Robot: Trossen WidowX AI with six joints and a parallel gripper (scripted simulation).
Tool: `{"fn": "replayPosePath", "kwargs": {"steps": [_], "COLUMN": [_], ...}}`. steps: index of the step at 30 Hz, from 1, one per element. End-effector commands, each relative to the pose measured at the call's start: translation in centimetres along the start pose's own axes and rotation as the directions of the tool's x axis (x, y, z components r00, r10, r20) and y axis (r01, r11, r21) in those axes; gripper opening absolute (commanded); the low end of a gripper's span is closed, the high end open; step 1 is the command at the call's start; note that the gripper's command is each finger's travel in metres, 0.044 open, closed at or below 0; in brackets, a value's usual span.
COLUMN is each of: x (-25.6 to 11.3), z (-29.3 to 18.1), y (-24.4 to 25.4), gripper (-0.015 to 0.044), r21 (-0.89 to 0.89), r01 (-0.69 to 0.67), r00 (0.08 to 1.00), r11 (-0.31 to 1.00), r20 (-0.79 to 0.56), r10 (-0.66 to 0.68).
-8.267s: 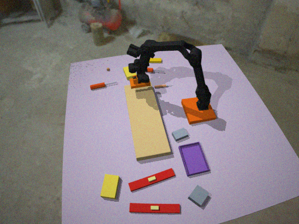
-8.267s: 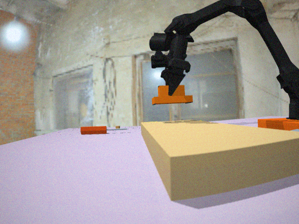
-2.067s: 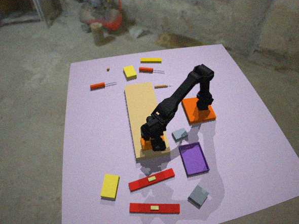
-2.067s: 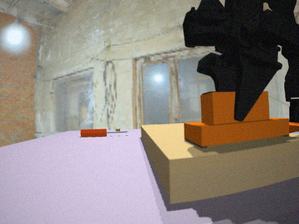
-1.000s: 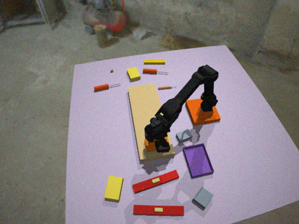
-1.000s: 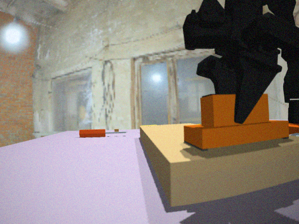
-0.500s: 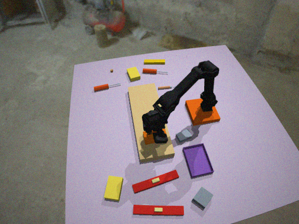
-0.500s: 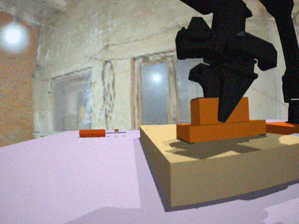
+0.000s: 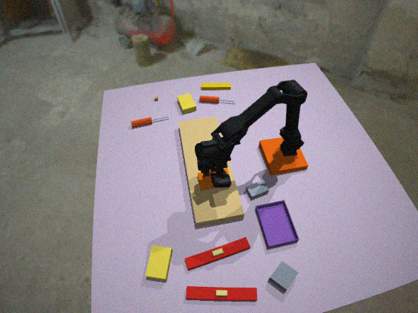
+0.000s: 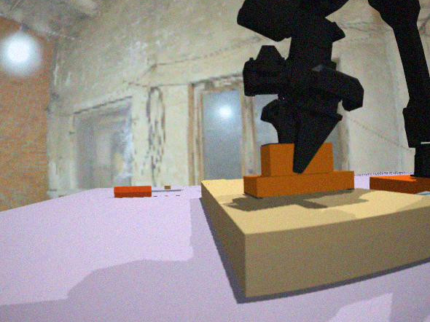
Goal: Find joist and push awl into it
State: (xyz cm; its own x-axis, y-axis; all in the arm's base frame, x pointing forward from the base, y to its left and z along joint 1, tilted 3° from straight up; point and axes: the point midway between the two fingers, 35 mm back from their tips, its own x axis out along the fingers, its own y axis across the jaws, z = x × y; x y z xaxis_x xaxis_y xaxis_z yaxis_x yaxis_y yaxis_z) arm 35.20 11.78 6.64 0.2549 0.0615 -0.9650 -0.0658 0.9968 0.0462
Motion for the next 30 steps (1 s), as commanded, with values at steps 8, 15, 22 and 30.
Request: {"fn": "replayPosePath", "kwargs": {"steps": [8,15,22,30], "x": [0.0,0.0,-0.1,-0.1], "z": [0.0,0.0,0.0,0.0], "y": [-4.4,-6.9,-9.3,-12.2], "gripper": [0.0,0.0,0.0,0.0], "r21": [0.001,0.0,0.0,-0.001], "r01": [0.013,0.015,0.017,0.02], "r00": [1.0,1.0,1.0,1.0], "r11": [1.0,1.0,1.0,1.0], "r20": [0.002,0.002,0.002,0.002], "r10": [-0.013,-0.015,-0.017,-0.02]}}
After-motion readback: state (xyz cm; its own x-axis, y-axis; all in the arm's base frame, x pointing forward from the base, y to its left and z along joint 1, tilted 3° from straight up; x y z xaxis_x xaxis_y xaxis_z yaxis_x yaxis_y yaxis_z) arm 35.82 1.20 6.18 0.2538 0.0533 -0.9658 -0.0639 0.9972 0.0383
